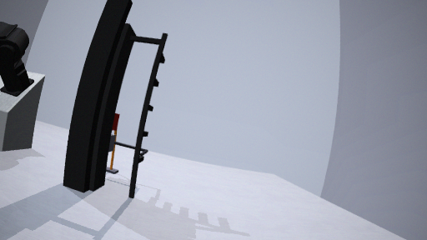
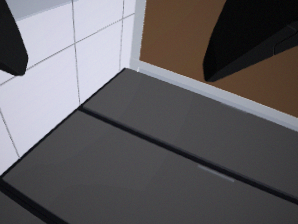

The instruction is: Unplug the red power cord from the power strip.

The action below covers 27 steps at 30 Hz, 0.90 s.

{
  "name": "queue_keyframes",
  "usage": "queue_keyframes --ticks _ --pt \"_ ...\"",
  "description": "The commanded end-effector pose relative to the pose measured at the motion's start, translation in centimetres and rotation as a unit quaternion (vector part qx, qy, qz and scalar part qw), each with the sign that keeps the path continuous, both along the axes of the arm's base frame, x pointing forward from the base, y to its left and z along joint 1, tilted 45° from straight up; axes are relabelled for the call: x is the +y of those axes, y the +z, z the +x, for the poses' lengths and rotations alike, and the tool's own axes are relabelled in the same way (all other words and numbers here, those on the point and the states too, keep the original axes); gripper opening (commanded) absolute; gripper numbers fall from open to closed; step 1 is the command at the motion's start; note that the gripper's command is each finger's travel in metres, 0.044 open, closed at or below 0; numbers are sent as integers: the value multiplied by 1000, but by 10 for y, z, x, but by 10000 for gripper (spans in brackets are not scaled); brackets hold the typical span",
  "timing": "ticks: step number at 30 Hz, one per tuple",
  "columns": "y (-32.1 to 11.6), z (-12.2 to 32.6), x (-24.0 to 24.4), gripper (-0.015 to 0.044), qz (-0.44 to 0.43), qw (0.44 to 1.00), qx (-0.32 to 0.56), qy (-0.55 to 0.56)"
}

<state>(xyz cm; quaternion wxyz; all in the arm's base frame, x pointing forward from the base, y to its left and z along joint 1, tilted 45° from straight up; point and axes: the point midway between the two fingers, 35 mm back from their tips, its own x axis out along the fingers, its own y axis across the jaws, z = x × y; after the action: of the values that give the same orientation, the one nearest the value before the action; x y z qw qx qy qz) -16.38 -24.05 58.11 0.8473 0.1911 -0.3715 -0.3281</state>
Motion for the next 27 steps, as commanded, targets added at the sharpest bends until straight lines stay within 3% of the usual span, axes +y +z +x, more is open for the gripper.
queue_keyframes --ticks 1,9,18,27 --pt "0 1 1 374 -1 1000 1 0" --pt "29 60 43 164 -57 997 42 22" --pt "44 179 111 160 -157 968 190 35" --pt "17 304 188 160 -267 897 347 53"
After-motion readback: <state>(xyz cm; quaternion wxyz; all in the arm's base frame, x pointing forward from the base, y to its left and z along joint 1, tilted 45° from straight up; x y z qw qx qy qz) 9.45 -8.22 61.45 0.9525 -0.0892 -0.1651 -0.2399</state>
